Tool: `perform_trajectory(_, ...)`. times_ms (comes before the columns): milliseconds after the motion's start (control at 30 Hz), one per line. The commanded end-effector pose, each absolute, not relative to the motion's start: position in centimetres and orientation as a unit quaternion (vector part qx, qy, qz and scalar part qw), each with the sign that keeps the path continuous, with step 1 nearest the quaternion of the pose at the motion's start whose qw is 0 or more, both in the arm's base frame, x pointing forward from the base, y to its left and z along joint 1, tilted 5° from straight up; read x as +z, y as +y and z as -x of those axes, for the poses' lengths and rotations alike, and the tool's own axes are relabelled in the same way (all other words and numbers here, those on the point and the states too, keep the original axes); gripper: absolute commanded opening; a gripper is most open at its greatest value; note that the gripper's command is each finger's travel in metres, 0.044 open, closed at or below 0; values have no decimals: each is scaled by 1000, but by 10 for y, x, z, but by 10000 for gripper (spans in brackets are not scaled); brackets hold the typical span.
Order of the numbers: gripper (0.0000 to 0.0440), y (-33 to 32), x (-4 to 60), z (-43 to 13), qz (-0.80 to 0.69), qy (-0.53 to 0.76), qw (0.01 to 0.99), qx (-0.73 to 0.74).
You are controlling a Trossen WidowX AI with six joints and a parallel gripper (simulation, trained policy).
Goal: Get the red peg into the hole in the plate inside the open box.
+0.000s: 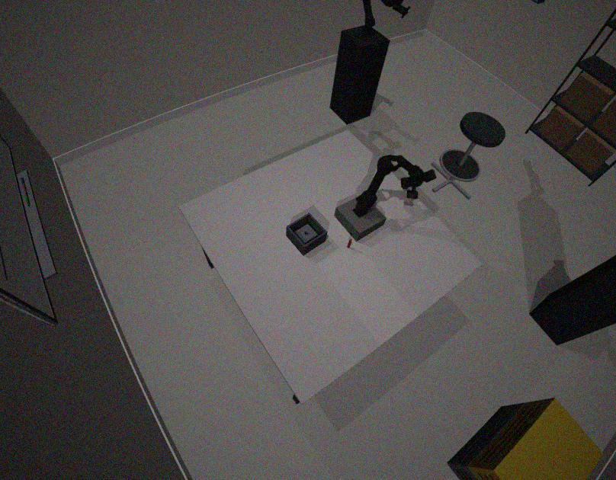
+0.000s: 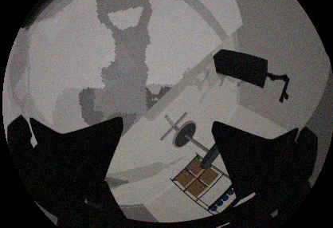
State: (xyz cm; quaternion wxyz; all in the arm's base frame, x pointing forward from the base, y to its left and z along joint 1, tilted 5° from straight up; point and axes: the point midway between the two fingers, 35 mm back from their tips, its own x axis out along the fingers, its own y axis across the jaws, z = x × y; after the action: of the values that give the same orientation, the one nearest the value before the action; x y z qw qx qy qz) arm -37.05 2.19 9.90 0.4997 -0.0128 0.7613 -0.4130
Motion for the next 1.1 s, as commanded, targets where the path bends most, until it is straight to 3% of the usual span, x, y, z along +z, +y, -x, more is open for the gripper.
perform_trajectory(0, 415, 29, 103, 373, 1, 763, 490, -421)
perform_trajectory(100, 440, 48, 110, 376, -36, 761, 466, -449)
perform_trajectory(1067, 422, 234, 172, 319, -343, 598, 202, -696)
